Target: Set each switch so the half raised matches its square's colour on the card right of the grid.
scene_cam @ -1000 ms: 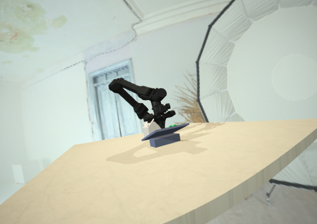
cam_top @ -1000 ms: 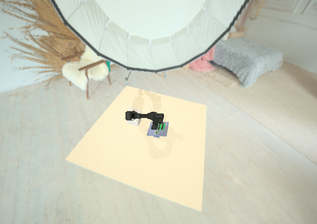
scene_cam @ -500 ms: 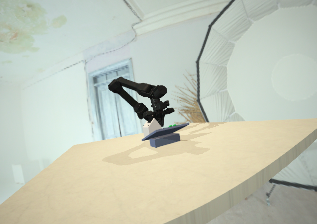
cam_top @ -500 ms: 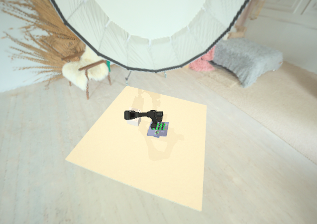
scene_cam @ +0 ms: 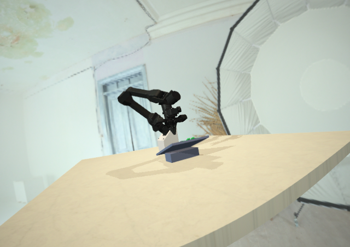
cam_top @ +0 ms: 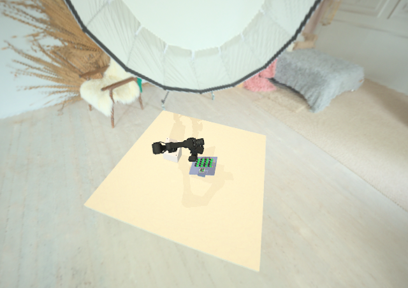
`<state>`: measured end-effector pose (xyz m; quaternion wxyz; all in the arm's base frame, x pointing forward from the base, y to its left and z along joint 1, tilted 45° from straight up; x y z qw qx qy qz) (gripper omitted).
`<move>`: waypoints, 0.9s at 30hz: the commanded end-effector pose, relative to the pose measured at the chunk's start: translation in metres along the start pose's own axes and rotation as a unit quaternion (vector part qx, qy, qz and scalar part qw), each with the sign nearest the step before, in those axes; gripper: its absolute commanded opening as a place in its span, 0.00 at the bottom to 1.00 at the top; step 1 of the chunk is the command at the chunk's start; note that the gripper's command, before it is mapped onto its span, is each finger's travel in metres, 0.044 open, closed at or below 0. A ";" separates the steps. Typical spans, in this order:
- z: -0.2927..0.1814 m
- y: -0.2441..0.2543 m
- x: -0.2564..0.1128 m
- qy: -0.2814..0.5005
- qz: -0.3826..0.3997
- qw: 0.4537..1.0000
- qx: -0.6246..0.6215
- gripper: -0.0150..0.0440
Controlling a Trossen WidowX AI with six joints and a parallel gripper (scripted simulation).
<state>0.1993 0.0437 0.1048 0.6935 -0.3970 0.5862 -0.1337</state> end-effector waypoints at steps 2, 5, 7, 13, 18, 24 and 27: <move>-0.001 0.000 0.025 0.009 0.000 1.000 0.002 0.25; -0.001 -0.001 0.033 0.012 0.000 1.000 0.002 0.25; -0.001 -0.001 0.033 0.012 0.000 1.000 0.002 0.25; -0.001 -0.001 0.043 0.012 -0.001 1.000 0.002 0.25; -0.001 -0.001 0.048 0.012 0.000 1.000 0.002 0.25; -0.001 -0.001 0.057 0.012 -0.001 1.000 0.002 0.25; -0.001 -0.001 0.057 0.012 -0.001 1.000 0.002 0.25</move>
Point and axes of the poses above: the point midway between the two fingers, 35 mm back from their tips, its own x axis out along the fingers, its own y axis across the jaws, z = x × y, the point moved 9 cm from there along -x, back along the fingers, and after that the axes turned 12 degrees about -x, right-handed, at the moved point
